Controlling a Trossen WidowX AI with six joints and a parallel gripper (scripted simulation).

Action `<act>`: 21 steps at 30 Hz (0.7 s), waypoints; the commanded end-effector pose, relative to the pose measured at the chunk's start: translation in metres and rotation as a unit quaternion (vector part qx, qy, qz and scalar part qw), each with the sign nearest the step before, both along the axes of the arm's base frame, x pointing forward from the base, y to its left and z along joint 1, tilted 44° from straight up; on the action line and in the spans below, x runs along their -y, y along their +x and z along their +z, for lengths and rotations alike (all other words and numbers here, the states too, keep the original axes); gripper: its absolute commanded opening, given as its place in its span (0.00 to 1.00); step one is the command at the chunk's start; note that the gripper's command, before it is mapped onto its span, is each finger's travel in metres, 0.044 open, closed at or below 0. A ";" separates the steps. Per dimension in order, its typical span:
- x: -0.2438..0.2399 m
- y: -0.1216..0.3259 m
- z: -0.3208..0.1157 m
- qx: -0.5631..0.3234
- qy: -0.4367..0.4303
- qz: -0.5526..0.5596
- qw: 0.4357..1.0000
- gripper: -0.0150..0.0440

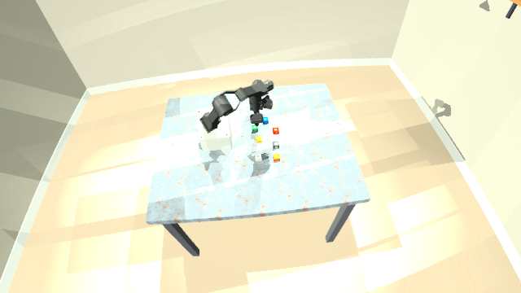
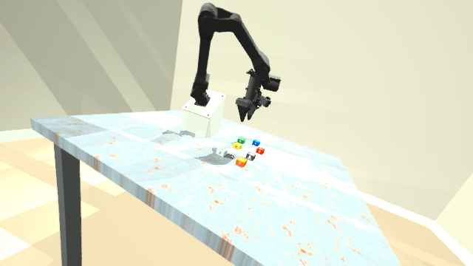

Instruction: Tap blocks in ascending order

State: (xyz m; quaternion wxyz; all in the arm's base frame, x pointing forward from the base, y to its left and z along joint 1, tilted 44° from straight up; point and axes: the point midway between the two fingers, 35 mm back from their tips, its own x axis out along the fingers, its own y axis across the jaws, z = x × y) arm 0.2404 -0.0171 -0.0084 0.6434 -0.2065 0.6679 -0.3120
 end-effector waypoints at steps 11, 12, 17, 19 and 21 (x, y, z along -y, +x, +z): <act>-0.036 -0.005 -0.035 -0.006 0.000 0.004 1.000 0.93; -0.036 -0.005 -0.035 -0.006 0.000 0.004 1.000 0.93; -0.036 -0.005 -0.035 -0.006 0.000 0.004 1.000 0.93; -0.036 -0.005 -0.035 -0.006 0.000 0.004 1.000 0.93; -0.036 -0.005 -0.035 -0.006 0.000 0.004 1.000 0.93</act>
